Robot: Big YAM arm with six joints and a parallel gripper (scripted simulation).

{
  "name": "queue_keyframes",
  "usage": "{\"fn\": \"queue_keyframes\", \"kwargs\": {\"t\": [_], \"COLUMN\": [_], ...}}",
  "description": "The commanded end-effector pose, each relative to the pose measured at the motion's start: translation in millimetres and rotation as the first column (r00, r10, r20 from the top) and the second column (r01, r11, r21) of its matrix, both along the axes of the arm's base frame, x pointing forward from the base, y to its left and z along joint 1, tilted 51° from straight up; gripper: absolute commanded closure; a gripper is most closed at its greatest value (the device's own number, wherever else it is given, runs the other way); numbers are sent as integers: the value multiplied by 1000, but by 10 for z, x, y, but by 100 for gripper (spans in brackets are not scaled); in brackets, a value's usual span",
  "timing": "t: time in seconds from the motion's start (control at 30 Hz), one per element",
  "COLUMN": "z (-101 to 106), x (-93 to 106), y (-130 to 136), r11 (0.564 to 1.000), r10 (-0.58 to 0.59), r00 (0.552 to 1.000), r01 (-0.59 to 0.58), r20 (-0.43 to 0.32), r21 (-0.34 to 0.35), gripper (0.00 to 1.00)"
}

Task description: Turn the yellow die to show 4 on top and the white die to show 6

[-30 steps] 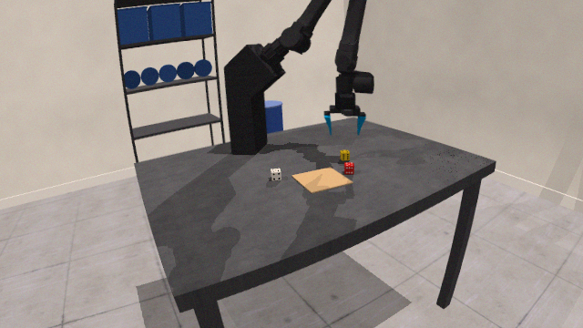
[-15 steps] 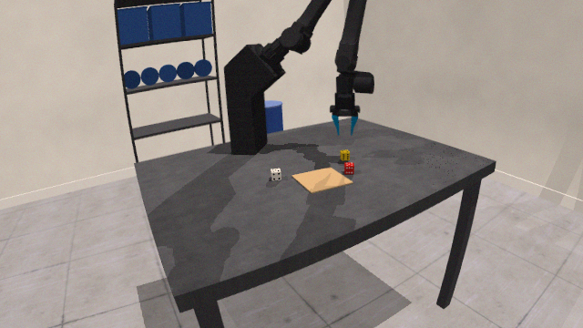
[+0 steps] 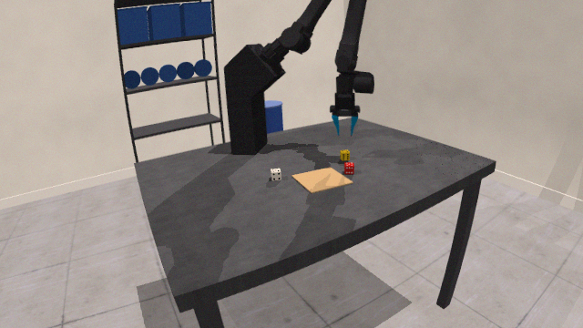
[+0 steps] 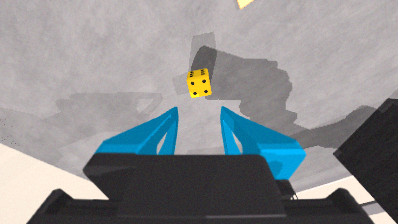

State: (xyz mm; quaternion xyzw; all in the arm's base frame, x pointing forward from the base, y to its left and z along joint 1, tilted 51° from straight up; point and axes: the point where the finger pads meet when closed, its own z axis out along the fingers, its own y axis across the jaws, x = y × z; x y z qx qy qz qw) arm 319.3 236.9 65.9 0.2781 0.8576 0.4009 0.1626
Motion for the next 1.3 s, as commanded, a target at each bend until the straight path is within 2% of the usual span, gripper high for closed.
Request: {"fn": "queue_keyframes", "kwargs": {"t": [0.0, 0.57, 0.87, 1.1, 1.27], "z": [-66, -63, -36, -112, -117], "x": [-56, -48, 27, 14, 86], "y": [22, 27, 86, 95, 158], "r11": [1000, 1000, 1000, 1000, 1000], "r10": [5, 4, 3, 5, 1], "r00": [1000, 1000, 1000, 1000, 1000], "r01": [-5, -4, -3, -5, -1], "r20": [-9, -8, 3, -4, 2], "r21": [-1, 0, 7, 1, 7], "gripper": [56, 56, 56, 56, 56]}}
